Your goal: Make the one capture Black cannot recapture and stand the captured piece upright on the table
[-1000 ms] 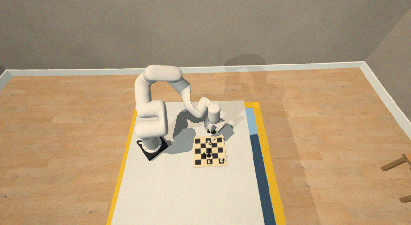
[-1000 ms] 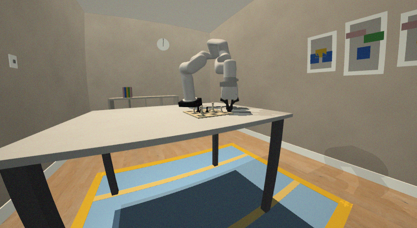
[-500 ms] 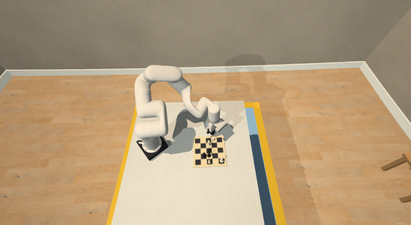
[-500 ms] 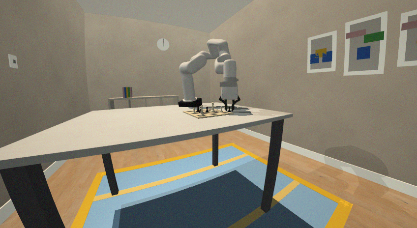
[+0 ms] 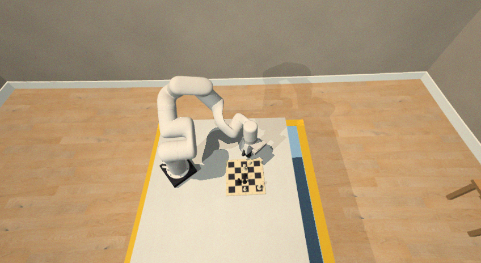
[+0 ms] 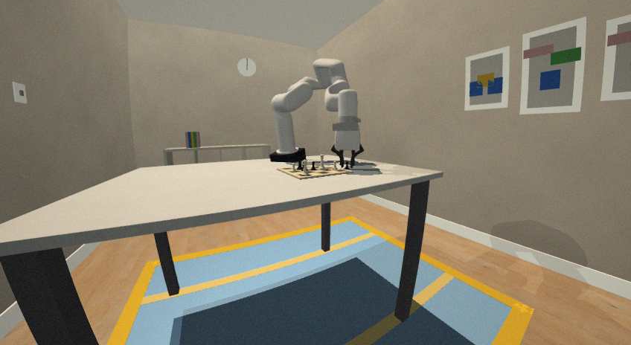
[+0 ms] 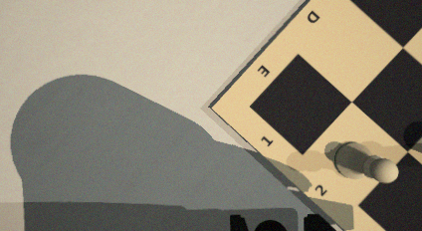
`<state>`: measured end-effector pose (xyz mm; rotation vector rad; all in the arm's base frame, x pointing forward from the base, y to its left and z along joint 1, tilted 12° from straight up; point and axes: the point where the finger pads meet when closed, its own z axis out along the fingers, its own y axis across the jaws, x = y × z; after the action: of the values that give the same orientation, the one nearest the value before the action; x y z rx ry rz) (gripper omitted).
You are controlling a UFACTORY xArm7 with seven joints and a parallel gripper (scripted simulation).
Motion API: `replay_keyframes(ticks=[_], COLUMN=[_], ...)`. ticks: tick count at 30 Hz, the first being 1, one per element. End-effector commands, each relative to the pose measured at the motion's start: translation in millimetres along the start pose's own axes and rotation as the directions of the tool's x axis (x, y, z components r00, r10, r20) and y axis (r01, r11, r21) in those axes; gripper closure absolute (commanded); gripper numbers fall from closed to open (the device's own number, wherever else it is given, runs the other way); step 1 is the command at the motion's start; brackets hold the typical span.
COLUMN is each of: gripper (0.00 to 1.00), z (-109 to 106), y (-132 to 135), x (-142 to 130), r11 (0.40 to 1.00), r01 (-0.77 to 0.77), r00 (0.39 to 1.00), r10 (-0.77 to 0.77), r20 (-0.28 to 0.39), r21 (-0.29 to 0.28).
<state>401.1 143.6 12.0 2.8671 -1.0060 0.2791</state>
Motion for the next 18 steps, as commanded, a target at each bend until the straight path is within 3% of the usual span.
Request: replay_keyframes(ticks=[1, 12, 18], gripper=[0.65, 0.65, 0.65], z=[-10, -65, -81], y=[-1, -1, -1], x=[1, 1, 1], r11=[1.000, 1.000, 1.000], r01=[0.000, 0.000, 0.000], r00=[1.000, 1.000, 1.000], r10=[0.000, 0.000, 0.000], r20=[-0.002, -0.002, -0.002], r21=[0.003, 0.003, 0.003])
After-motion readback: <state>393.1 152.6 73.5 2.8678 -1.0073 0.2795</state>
